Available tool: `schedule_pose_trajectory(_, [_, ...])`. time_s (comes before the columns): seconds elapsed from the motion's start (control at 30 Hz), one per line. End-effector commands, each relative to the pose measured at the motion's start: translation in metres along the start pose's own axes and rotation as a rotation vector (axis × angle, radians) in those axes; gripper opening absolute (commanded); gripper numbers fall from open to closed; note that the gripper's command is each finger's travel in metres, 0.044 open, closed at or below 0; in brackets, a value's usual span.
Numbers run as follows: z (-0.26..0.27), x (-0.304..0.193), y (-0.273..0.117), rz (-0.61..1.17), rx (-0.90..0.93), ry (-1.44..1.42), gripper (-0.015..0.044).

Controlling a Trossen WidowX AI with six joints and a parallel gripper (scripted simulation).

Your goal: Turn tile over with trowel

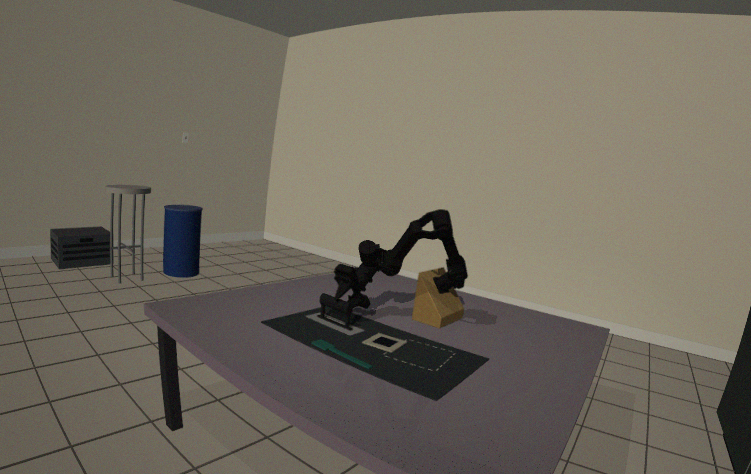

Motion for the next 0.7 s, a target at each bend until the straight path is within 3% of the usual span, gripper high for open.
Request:
schedule_pose_trajectory(0.0, [0.000, 0.000, 0.008, 0.000, -0.001, 0.000, 0.0300])
schedule_pose_trajectory(0.5, [-0.002, -0.002, 0.030, 0.006, 0.003, 0.003, 0.0300])
schedule_pose_trajectory(0.67, [-0.002, -0.002, 0.030, 0.006, 0.003, 0.003, 0.0169])
Point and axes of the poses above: the point midway between the two fingers, 35 mm back from their tips, its own y axis out along the fingers, its own z axis across the jaws, x = y × z, the point moved 8 cm from there along -y, back along the fingers, and after that the axes turned 4 degrees about y, right-handed, at the moved point
